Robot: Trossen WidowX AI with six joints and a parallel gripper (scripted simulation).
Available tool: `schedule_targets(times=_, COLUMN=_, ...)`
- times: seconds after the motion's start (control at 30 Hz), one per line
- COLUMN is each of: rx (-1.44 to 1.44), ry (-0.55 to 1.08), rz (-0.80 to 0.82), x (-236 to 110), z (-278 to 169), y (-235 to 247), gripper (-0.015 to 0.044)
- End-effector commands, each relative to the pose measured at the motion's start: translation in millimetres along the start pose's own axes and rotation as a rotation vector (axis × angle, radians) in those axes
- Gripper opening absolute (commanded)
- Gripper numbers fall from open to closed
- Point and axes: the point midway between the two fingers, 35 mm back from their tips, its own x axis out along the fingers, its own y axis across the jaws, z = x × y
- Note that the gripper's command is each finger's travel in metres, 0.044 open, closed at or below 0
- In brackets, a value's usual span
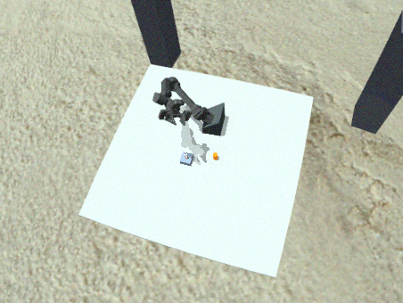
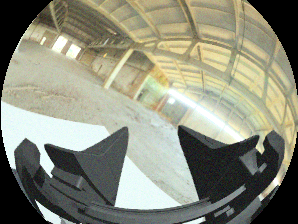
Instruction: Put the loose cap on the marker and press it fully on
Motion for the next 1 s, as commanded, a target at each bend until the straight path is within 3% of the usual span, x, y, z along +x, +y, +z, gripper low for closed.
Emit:
schedule_targets(times=0.0, rx=0.176, ry=0.091, rz=0.109, x=23.9, z=-14.4, y=27.9, gripper=0.025)
schedule_targets(times=0.3, rx=0.66, ry=0.471, rz=0.315, x=68.9, z=-59.2, y=113.6, gripper=0.025)
schedule_targets(times=0.5, rx=1.034, ry=0.954, rz=0.31, x=82.1, z=-101.7, y=193.3, gripper=0.025)
schedule_targets(times=0.63, rx=1.193, ry=1.296, rz=0.168, x=75.5, z=-128.7, y=241.1, gripper=0.025)
schedule_targets(times=0.8, rx=1.265, ry=1.659, rz=-0.161, x=55.0, z=-159.1, y=289.1, gripper=0.025)
schedule_targets(times=0.9, rx=1.245, ry=1.8, rz=-0.404, x=40.1, z=-174.2, y=309.6, gripper=0.025)
schedule_targets(times=0.97, rx=1.235, ry=1.824, rz=-0.463, x=36.6, z=-177.4, y=313.7, gripper=0.025)
